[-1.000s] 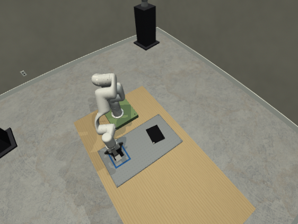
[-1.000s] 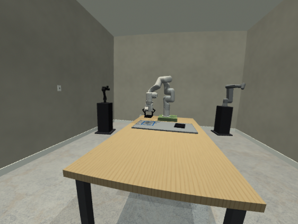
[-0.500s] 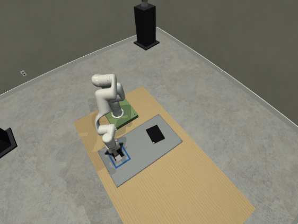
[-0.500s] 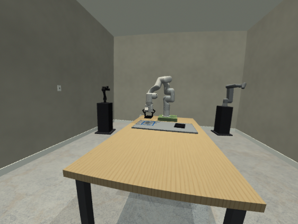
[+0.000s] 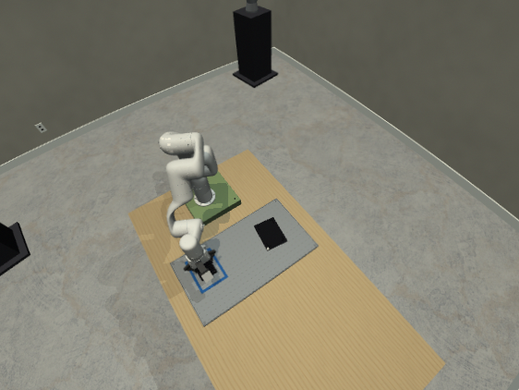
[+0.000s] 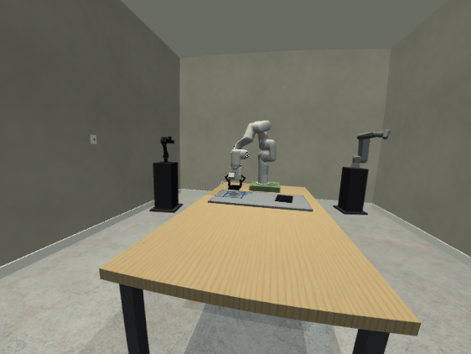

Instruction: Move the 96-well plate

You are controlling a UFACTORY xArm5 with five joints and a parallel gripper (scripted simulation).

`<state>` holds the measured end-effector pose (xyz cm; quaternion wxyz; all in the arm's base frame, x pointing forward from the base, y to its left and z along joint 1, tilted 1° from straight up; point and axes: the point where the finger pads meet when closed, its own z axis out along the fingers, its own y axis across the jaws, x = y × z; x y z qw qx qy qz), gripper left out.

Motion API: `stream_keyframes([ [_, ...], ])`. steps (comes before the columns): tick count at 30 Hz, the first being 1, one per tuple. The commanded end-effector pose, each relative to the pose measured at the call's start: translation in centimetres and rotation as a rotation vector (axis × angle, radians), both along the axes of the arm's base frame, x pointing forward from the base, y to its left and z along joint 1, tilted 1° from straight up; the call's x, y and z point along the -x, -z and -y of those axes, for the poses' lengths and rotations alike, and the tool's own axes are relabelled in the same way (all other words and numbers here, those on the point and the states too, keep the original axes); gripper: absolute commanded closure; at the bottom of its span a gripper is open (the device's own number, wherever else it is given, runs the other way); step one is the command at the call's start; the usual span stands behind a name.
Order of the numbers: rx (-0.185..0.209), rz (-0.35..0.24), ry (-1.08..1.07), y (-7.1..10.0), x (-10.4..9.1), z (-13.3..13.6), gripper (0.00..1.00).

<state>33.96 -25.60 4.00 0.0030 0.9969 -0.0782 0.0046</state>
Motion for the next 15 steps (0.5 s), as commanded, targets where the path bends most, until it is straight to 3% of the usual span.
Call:
stream_keyframes([
  [1, 0.002, 0.003, 0.000, 0.6, -0.1, 0.1, 1.00],
  [15, 0.002, 0.003, 0.000, 2.6, -0.1, 0.1, 1.00],
])
